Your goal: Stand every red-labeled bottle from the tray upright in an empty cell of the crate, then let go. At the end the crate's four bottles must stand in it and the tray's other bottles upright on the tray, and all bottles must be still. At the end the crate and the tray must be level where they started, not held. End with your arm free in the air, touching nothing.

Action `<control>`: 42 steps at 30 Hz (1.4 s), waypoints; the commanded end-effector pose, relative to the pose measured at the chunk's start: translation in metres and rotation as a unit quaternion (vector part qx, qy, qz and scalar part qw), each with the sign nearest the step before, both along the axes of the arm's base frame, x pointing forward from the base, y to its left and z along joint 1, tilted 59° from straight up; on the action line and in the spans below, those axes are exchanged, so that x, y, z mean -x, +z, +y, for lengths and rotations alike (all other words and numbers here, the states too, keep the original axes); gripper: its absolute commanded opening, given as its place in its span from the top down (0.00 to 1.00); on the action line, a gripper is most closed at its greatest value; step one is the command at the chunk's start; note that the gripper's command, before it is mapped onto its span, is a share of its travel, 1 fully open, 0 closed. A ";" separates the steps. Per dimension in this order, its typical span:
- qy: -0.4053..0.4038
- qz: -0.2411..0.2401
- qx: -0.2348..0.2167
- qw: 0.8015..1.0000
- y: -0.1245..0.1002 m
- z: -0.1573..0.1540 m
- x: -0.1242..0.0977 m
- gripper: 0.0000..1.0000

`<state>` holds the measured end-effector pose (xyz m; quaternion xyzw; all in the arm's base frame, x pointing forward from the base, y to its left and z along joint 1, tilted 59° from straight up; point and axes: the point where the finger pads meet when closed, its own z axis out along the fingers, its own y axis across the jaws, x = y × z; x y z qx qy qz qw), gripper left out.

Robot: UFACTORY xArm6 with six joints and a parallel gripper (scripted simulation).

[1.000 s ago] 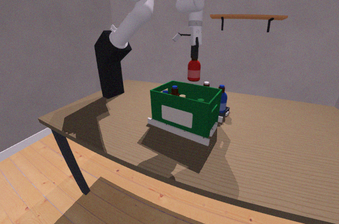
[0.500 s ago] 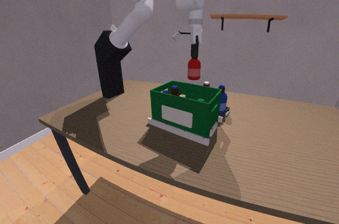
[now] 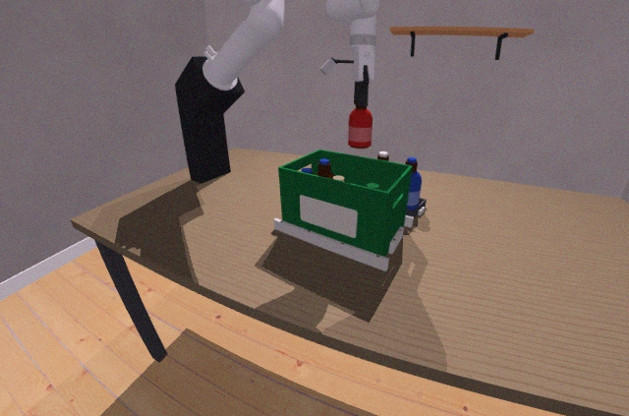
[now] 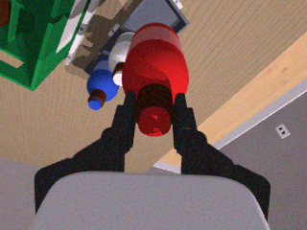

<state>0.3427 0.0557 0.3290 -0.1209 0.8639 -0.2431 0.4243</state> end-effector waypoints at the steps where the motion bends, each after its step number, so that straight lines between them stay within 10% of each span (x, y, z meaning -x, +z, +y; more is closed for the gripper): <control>1: 0.000 -0.001 -0.001 1.000 0.001 0.000 0.000 1.00; 42: 0.000 -0.001 -0.001 1.000 0.013 0.007 0.018 1.00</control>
